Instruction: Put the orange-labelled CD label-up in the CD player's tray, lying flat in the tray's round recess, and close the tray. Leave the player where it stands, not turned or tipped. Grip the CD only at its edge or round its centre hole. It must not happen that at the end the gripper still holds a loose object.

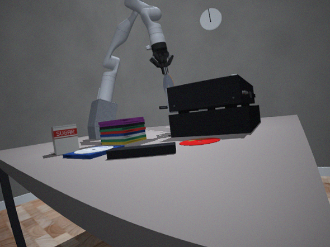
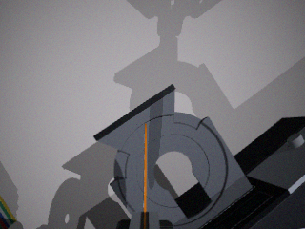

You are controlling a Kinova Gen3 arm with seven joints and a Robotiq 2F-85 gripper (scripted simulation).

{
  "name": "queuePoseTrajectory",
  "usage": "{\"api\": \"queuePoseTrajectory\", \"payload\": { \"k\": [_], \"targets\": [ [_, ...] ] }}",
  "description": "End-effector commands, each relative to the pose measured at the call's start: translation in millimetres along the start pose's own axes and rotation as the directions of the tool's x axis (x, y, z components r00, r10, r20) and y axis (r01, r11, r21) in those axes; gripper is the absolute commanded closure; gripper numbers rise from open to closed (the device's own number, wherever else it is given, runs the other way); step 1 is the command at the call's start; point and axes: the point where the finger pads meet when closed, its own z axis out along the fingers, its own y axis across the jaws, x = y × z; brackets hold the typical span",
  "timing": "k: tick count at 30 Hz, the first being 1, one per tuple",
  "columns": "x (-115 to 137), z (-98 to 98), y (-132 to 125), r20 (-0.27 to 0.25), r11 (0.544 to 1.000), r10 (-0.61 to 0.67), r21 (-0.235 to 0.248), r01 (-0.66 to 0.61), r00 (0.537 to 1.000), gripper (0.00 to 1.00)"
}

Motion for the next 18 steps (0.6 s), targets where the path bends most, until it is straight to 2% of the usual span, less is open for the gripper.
{"api": "queuePoseTrajectory", "payload": {
  "k": [1,18],
  "targets": [
    [3,1.1,13,0.003,1.0,0.003,0.001,-0.003,1.0,0.89],
    [8,4.3,38,0.011,0.998,0.068,0.001,-0.068,0.998,0.89]
  ]
}}
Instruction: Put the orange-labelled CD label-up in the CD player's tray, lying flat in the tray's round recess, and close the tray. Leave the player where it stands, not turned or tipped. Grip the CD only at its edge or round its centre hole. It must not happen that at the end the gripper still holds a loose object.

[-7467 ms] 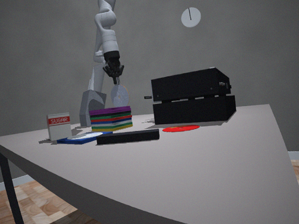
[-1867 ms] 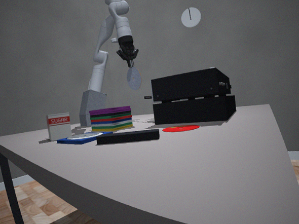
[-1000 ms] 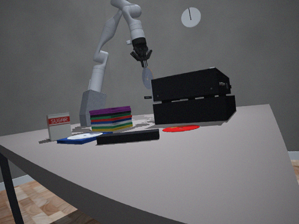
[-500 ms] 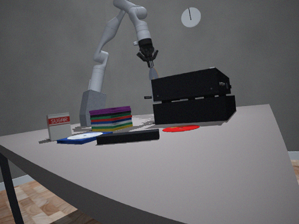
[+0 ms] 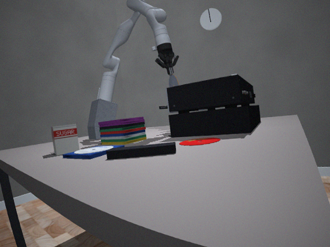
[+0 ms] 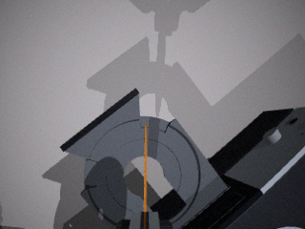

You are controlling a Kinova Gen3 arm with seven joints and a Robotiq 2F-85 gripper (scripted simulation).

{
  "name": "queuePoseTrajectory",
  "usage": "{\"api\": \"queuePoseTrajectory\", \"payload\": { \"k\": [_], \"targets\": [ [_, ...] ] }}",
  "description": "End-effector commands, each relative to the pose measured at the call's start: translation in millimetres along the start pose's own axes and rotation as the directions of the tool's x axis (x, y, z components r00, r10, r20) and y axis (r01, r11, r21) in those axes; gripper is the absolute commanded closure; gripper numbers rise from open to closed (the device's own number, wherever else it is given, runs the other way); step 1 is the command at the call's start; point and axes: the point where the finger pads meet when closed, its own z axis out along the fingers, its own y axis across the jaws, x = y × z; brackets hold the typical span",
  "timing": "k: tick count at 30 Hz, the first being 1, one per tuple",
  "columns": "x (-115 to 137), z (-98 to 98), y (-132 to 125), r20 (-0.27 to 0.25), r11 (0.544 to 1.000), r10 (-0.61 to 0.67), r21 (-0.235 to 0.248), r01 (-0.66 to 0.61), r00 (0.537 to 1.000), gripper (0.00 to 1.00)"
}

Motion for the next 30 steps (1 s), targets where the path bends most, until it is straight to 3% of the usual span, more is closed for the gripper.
{"api": "queuePoseTrajectory", "payload": {
  "k": [1,30],
  "targets": [
    [1.8,0.1,5.4,0.001,1.0,-0.003,0.0,0.003,1.0,0.89],
    [4.2,1.2,13.6,0.004,1.0,0.019,0.0,-0.019,1.0,0.89]
  ]
}}
